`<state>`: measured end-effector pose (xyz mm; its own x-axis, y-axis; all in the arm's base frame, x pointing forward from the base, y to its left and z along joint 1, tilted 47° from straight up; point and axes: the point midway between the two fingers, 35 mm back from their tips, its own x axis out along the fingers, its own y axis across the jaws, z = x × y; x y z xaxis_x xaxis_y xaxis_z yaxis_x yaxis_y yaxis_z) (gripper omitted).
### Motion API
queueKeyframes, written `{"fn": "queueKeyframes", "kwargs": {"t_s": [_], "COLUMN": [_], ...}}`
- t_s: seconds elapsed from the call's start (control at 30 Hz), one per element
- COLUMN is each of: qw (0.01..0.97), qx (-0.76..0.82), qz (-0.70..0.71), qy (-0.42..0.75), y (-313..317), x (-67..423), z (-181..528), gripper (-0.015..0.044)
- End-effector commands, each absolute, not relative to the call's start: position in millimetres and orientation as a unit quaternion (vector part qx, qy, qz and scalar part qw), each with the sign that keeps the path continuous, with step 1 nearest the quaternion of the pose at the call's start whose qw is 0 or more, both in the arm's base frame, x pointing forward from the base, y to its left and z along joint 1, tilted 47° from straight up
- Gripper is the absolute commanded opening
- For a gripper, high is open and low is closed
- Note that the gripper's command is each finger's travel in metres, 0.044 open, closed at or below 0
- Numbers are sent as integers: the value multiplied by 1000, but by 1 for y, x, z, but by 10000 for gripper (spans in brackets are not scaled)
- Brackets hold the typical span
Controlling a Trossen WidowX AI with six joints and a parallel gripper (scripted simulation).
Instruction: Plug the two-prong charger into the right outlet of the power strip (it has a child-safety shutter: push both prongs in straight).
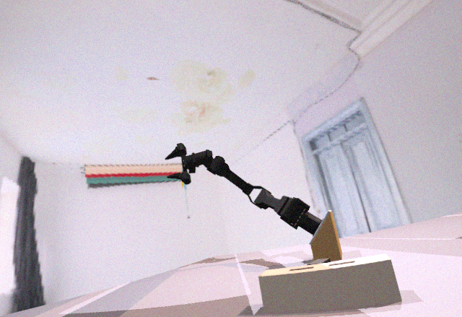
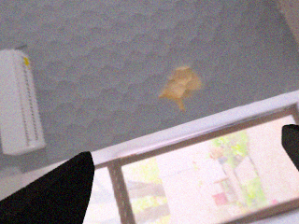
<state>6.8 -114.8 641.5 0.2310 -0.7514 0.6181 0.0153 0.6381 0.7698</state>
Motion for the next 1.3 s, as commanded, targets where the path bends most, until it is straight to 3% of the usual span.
{"fn": "queueKeyframes", "kwargs": {"t_s": [0.0,0.47,1.27], "qw": [761,851,934], "qx": [308,281,198], "qz": [-255,-259,-282], "qy": [-511,-361,-97], "y": [-105,-86,-54], "x": [56,187,339], "z": [636,590,453], "gripper": [440,440,440]}}
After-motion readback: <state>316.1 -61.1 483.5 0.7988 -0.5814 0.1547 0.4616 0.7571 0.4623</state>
